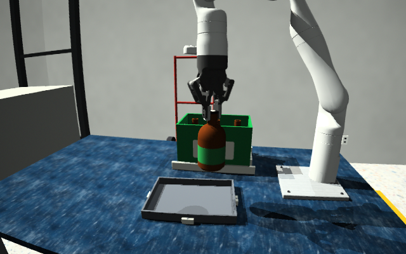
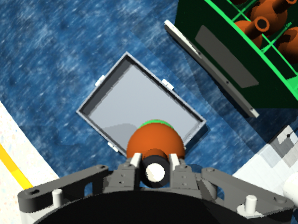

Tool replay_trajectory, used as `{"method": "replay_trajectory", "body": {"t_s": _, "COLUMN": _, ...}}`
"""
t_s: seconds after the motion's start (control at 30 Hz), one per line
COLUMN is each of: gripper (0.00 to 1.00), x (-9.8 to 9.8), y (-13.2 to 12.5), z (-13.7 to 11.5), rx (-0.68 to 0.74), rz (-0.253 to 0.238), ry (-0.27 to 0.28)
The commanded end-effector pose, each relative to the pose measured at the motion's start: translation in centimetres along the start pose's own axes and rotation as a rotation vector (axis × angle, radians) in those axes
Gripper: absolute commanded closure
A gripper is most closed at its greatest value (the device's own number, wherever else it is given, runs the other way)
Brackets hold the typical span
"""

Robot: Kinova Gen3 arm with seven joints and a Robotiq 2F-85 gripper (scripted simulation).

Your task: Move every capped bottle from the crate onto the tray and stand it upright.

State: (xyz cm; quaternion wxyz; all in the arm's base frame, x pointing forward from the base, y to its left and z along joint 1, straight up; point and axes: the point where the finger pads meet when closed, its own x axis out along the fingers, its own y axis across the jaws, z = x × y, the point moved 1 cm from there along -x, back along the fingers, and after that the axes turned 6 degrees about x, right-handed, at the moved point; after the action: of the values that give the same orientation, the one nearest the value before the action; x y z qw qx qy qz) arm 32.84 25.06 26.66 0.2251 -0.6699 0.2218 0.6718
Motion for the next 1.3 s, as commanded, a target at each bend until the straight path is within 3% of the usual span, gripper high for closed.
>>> {"method": "replay_trajectory", "body": {"t_s": 0.0, "gripper": 1.00, "x": 0.9, "y": 0.0, "z": -0.2, "rx": 0.002, "rz": 0.001, "ry": 0.007}}
{"method": "replay_trajectory", "body": {"t_s": 1.27, "gripper": 1.00, "x": 6.4, "y": 0.0, "z": -0.2, "rx": 0.003, "rz": 0.001, "ry": 0.007}}
